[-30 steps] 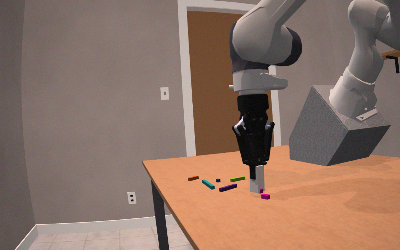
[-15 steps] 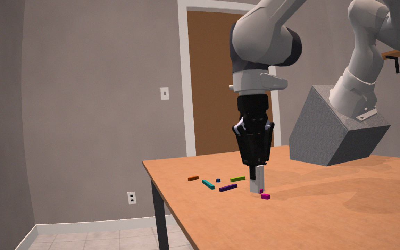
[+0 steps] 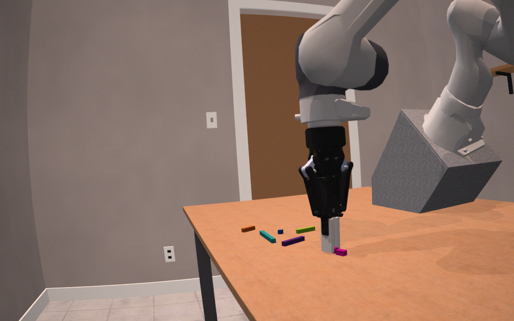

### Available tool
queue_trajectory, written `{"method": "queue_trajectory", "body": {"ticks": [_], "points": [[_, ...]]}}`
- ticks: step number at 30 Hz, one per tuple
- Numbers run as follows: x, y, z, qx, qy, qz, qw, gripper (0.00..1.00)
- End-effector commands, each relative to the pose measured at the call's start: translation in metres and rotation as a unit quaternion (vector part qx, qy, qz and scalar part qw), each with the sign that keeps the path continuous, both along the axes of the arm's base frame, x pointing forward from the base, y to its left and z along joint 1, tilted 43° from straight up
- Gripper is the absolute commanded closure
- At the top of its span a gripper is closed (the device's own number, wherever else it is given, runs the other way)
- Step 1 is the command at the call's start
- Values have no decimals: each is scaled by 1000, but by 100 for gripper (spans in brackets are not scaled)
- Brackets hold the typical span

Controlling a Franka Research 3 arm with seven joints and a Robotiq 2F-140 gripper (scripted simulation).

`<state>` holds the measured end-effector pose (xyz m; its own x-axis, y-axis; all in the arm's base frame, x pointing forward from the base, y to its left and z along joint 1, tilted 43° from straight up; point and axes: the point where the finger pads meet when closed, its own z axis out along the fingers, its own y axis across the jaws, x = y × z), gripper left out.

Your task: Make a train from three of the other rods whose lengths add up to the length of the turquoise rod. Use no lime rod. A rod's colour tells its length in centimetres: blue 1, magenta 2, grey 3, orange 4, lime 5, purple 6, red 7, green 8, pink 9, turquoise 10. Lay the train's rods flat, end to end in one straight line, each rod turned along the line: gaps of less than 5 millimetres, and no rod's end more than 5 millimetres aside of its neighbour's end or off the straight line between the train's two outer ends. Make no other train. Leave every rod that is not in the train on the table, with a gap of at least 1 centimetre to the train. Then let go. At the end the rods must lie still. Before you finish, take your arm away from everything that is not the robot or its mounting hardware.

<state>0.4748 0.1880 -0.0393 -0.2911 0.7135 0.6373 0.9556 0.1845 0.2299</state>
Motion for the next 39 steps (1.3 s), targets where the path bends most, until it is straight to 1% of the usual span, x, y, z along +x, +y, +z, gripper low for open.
{"method": "queue_trajectory", "body": {"ticks": [1, 38, 39], "points": [[1, 2, -2, -1, -4, 3, 1000, 97], [1, 2, -2, -1, -4, 3, 1000, 97], [1, 2, -2, -1, -4, 3, 1000, 95]]}}
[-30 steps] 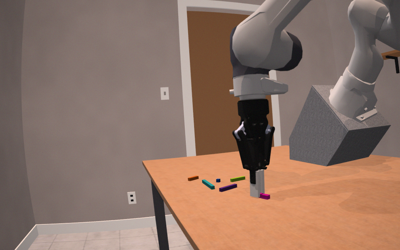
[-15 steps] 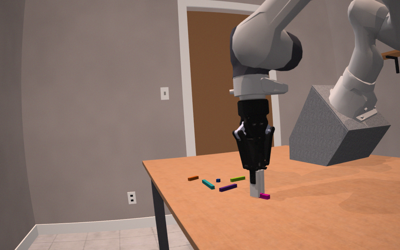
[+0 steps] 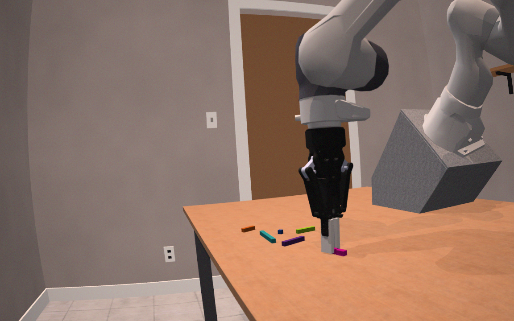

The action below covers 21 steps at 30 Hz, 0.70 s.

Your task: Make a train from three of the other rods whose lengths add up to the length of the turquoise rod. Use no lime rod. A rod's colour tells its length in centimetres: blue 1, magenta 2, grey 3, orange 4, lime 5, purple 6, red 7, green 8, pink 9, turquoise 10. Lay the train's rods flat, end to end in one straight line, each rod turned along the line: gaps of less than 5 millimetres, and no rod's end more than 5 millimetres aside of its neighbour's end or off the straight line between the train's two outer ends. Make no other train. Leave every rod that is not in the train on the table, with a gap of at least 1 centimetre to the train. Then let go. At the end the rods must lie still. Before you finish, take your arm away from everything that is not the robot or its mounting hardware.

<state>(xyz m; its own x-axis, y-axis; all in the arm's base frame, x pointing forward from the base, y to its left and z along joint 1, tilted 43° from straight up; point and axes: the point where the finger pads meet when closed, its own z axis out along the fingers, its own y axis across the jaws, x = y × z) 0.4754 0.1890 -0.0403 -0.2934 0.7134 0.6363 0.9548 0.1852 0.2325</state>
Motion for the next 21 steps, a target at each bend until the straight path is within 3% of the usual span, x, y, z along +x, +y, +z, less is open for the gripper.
{"method": "queue_trajectory", "body": {"ticks": [1, 14, 21], "points": [[0, 1, -1, -1, -3, 3, 1000, 95], [0, 1, -1, -1, -3, 3, 1000, 85], [0, 1, -1, -1, -3, 3, 1000, 85]]}}
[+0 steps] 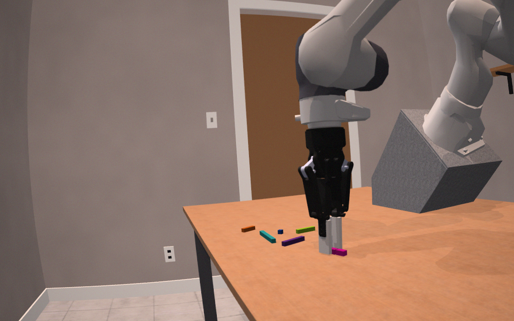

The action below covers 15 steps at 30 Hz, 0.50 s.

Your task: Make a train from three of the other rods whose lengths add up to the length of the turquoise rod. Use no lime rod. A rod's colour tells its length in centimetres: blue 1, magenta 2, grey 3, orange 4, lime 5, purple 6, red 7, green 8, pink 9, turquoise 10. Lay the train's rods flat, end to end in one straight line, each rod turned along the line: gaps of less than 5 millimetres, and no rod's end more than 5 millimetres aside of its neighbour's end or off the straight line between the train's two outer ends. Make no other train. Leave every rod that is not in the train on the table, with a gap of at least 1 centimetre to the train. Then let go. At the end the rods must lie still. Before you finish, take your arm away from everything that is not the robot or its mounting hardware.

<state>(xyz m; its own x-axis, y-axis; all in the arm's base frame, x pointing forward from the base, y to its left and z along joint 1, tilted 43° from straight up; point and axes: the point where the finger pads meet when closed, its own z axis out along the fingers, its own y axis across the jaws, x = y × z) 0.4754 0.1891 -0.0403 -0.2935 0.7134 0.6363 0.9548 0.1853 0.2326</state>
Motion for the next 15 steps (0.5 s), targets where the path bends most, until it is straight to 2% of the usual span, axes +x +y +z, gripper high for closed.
{"method": "queue_trajectory", "body": {"ticks": [1, 9, 15], "points": [[0, 1, -1, -1, -2, 2, 1000, 85], [0, -3, 3, -1, -2, 2, 1000, 85], [-1, -18, 19, -1, -2, 2, 1000, 85]]}}
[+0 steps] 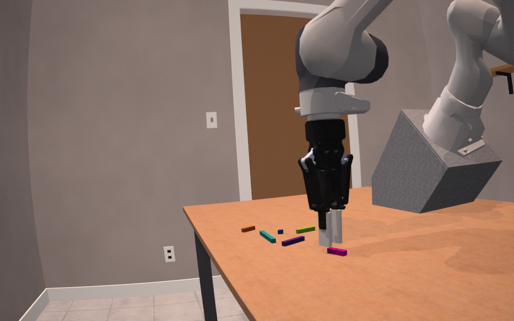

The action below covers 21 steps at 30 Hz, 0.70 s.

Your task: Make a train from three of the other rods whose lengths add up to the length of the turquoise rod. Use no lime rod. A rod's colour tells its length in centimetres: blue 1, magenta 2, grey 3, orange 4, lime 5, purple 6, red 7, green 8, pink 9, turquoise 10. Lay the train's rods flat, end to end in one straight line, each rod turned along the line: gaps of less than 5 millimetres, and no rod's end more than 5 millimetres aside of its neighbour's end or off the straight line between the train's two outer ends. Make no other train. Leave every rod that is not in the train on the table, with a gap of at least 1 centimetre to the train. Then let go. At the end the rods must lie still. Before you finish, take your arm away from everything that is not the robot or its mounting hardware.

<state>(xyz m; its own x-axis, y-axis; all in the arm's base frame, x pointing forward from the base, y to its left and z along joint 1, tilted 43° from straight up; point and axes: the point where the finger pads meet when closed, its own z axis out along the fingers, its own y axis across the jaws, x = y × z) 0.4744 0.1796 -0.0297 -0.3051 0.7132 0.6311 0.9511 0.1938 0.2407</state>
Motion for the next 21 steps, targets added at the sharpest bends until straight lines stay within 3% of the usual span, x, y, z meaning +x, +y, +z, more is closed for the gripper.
{"method": "queue_trajectory", "body": {"ticks": [1, 13, 21], "points": [[0, -8, 8, 1, 2, -2, 1000, 85], [-3, -45, 49, 1, 2, -2, 1000, 85], [-3, -50, 55, 1, 2, -2, 1000, 85]]}}
